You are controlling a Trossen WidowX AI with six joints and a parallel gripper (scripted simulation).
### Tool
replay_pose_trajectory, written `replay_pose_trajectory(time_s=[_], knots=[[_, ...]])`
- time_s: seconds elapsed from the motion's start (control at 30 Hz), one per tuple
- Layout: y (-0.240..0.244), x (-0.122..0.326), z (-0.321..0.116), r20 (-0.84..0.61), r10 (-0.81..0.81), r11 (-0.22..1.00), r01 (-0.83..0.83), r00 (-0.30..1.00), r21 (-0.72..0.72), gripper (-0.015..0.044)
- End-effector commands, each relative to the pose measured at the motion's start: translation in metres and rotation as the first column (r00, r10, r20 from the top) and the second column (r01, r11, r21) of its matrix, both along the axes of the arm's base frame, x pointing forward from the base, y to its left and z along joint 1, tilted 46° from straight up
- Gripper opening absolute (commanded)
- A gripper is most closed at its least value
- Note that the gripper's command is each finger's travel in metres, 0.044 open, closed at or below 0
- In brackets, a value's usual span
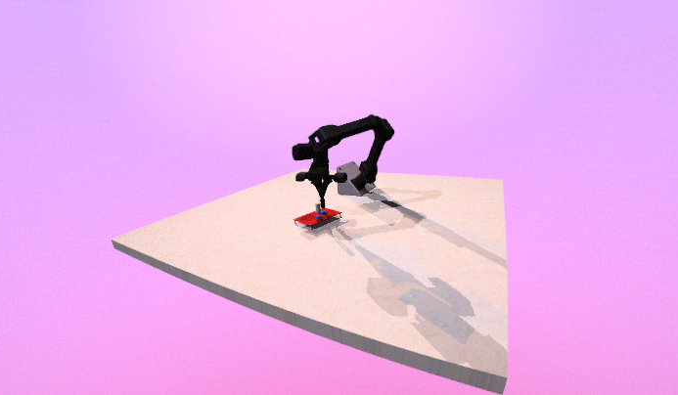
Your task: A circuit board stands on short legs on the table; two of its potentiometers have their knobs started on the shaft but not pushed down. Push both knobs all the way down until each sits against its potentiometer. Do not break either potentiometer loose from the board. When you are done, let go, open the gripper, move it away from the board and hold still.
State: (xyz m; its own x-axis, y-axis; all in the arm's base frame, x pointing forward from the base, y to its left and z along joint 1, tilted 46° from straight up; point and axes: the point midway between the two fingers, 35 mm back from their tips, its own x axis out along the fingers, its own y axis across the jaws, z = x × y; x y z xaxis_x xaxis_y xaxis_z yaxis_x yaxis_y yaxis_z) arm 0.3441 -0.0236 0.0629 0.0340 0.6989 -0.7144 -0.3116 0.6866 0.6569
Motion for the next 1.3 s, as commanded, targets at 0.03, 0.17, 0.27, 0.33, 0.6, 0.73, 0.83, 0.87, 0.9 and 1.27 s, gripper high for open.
replay_pose_trajectory(time_s=[0.03,0.17,0.27,0.33,0.6,0.73,0.83,0.87,0.9,1.27], knots=[[0.0182,0.0022,-0.0139,-0.015,0.032,0.999,-0.031,0.999,0.018,0.0],[0.0182,0.0022,-0.0139,-0.015,0.032,0.999,-0.031,0.999,0.018,0.0],[0.0184,0.0022,-0.0141,-0.015,0.032,0.999,-0.031,0.999,0.018,0.0],[0.0191,0.0022,-0.0147,-0.015,0.032,0.999,-0.031,0.999,0.018,0.0],[0.0209,0.0022,-0.0165,-0.015,0.032,0.999,-0.031,0.999,0.018,0.0],[0.0209,0.0022,-0.0165,-0.015,0.032,0.999,-0.031,0.999,0.018,0.0],[0.0217,0.0023,-0.0173,-0.015,0.032,0.999,-0.031,0.999,0.018,0.0],[0.0221,0.0023,-0.0177,-0.015,0.032,0.999,-0.031,0.999,0.018,0.0],[0.0225,0.0023,-0.0181,-0.015,0.032,0.999,-0.031,0.999,0.018,0.0],[0.0227,0.0023,-0.0183,-0.015,0.032,0.999,-0.031,0.999,0.018,0.0]])
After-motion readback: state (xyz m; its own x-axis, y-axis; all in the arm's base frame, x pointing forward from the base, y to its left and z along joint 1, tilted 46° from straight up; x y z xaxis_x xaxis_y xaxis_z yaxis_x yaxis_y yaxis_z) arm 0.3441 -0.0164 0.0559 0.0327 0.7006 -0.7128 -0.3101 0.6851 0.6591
